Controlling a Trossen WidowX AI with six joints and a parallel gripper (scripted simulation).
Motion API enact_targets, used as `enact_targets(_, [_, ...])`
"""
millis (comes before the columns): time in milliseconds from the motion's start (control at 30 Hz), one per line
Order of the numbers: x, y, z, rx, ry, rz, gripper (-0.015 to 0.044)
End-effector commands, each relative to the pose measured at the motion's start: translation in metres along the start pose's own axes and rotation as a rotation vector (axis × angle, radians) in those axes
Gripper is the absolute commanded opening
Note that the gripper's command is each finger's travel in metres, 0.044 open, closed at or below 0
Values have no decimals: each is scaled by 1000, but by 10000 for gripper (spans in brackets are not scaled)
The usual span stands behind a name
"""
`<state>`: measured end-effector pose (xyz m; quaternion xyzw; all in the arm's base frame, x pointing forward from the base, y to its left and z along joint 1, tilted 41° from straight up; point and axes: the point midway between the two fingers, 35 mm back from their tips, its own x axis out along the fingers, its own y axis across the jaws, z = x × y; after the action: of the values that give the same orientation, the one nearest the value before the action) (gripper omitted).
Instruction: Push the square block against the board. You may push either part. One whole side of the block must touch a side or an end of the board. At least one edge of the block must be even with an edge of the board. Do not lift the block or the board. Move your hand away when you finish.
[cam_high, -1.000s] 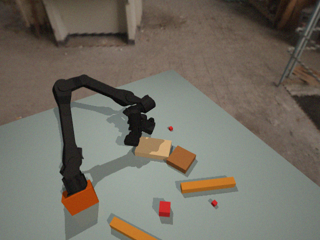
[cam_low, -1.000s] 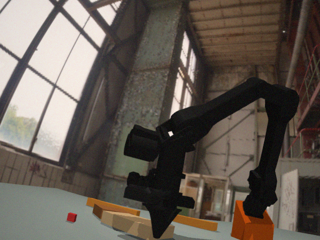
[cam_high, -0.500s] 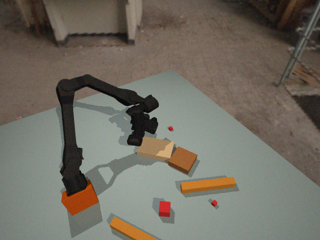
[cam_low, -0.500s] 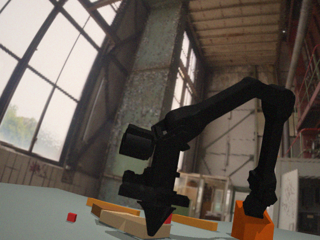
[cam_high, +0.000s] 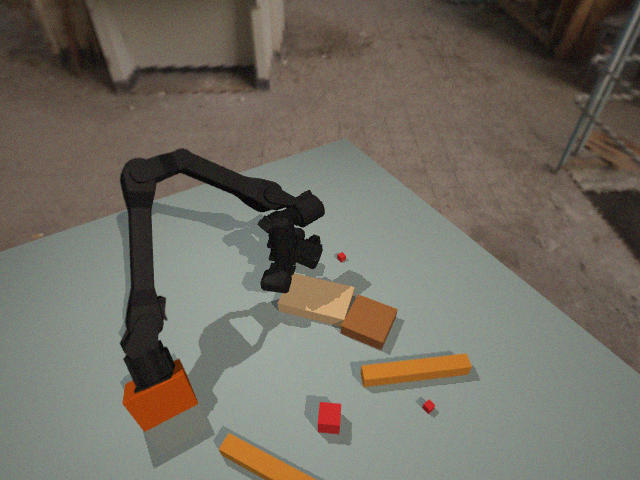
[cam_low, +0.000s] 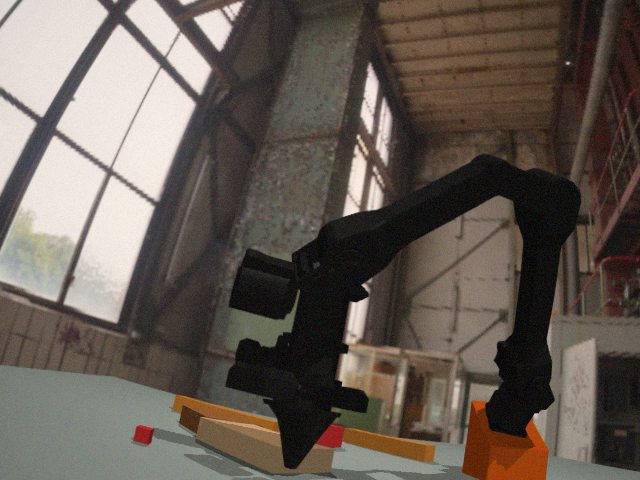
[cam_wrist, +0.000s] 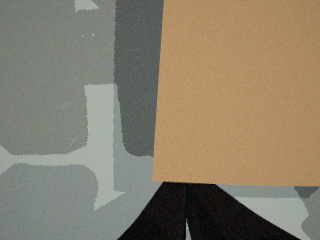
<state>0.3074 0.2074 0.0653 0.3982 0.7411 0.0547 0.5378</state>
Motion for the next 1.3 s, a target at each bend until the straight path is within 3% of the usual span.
enact_targets(0, [3, -3, 5, 1, 1, -10, 0])
enact_targets(1267, [2, -4, 41, 1, -1, -11, 0])
